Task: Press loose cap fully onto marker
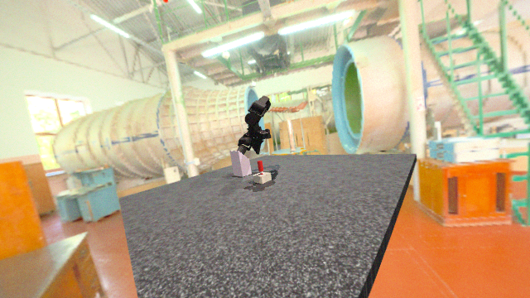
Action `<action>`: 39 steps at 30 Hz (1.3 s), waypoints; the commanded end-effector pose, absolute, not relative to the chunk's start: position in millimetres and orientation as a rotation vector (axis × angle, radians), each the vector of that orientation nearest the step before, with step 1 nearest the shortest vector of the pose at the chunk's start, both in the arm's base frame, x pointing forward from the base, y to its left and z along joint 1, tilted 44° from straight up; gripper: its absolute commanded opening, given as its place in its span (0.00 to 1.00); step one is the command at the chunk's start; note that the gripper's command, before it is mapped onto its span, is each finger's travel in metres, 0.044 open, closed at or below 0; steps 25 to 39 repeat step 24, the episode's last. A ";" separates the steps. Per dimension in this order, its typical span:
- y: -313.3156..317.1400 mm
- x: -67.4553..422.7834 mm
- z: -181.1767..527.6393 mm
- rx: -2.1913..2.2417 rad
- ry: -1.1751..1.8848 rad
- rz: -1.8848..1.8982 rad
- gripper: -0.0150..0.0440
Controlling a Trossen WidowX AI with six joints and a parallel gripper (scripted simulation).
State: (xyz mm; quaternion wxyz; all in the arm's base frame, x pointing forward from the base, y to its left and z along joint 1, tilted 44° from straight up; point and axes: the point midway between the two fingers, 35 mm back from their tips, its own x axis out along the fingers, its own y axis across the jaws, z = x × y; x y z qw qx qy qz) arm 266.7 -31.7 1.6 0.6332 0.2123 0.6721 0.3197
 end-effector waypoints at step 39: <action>-66.1 271.0 38.0 0.475 1.517 0.721 1.00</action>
